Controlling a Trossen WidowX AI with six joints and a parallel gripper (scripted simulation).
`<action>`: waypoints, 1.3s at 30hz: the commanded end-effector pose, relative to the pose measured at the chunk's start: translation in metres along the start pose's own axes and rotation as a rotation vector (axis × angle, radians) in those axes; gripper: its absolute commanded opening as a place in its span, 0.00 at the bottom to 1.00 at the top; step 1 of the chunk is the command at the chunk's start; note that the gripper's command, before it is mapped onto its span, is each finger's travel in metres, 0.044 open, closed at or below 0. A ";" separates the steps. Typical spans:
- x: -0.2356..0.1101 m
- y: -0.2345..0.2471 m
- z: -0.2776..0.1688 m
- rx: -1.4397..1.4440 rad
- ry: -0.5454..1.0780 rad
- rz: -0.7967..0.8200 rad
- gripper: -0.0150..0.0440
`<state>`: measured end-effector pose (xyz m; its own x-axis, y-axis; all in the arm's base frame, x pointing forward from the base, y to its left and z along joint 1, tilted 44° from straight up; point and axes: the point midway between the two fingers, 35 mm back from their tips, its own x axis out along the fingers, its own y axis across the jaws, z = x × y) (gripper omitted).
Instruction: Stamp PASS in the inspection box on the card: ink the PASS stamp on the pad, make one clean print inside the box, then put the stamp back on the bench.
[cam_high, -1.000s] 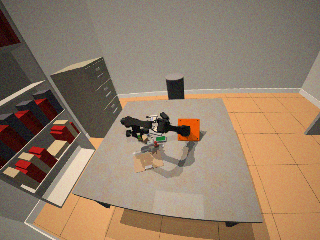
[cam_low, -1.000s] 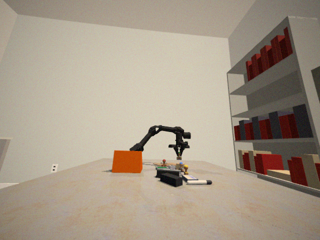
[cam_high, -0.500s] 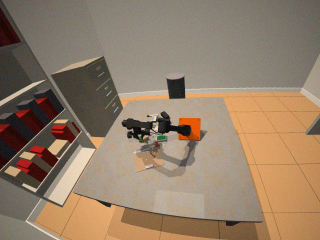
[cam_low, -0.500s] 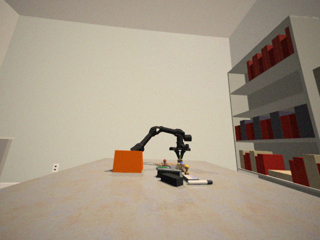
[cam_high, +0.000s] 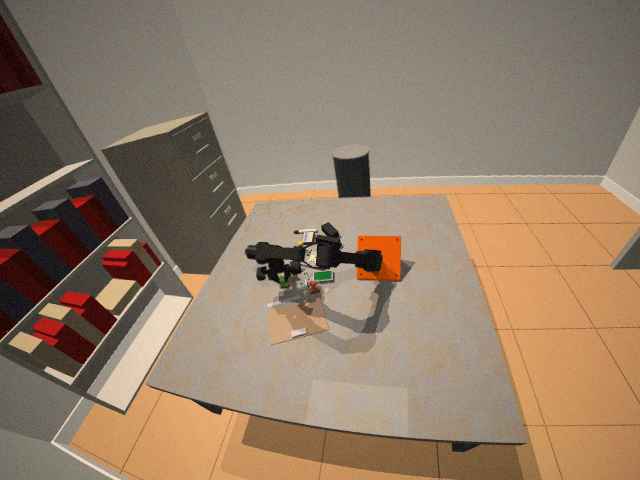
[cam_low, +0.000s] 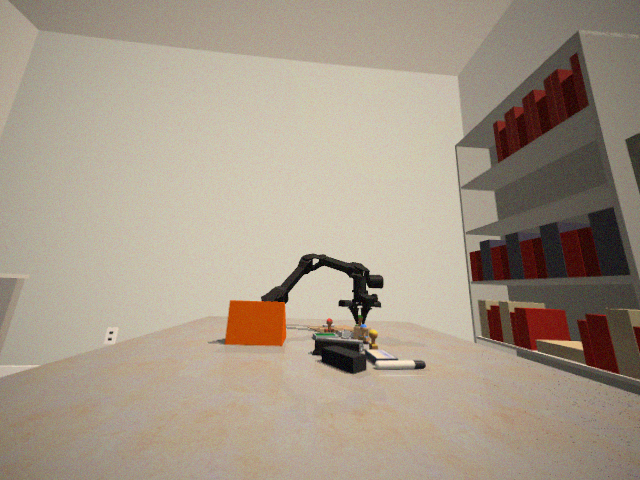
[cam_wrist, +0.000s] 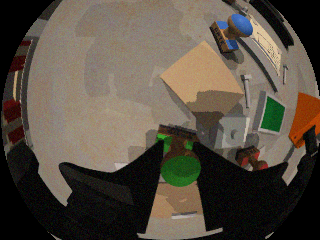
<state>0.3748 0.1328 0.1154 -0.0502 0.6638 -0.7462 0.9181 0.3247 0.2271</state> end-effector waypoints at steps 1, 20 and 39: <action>0.008 -0.001 -0.001 0.008 0.007 0.001 0.25; 0.015 -0.001 -0.002 0.000 0.002 -0.001 0.69; -0.101 -0.004 0.003 0.074 0.001 0.026 0.69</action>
<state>0.3790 0.0648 0.1835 -0.0208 0.6717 -0.7405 0.9472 0.2502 0.2003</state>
